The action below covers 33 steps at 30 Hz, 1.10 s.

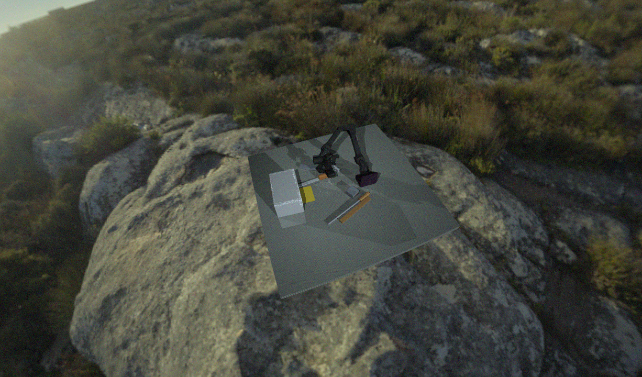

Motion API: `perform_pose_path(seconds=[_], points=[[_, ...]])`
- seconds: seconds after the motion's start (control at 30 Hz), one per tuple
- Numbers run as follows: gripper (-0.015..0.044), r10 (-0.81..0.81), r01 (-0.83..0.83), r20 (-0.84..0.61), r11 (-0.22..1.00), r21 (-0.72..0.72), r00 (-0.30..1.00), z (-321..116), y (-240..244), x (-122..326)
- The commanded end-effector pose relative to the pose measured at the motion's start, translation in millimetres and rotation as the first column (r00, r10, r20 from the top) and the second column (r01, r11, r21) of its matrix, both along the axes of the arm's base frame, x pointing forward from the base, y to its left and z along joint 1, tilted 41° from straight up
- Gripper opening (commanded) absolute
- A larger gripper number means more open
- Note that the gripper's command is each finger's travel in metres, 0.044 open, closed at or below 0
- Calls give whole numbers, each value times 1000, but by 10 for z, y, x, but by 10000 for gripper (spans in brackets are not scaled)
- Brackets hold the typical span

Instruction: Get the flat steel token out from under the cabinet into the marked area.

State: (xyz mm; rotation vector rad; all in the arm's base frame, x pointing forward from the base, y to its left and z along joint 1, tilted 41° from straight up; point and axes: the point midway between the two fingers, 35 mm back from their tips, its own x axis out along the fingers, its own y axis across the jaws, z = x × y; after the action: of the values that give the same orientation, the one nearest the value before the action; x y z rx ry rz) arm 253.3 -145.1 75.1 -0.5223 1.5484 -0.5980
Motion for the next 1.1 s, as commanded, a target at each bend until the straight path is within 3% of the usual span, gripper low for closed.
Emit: perform_pose_path(seconds=[0.0, 1.07], points=[[0, -2, 2, -4, 1000, -1, 1000, -5, -7, 67], [0, 0, 0, -4, 1000, 0, 1000, -4, -19, 433]])
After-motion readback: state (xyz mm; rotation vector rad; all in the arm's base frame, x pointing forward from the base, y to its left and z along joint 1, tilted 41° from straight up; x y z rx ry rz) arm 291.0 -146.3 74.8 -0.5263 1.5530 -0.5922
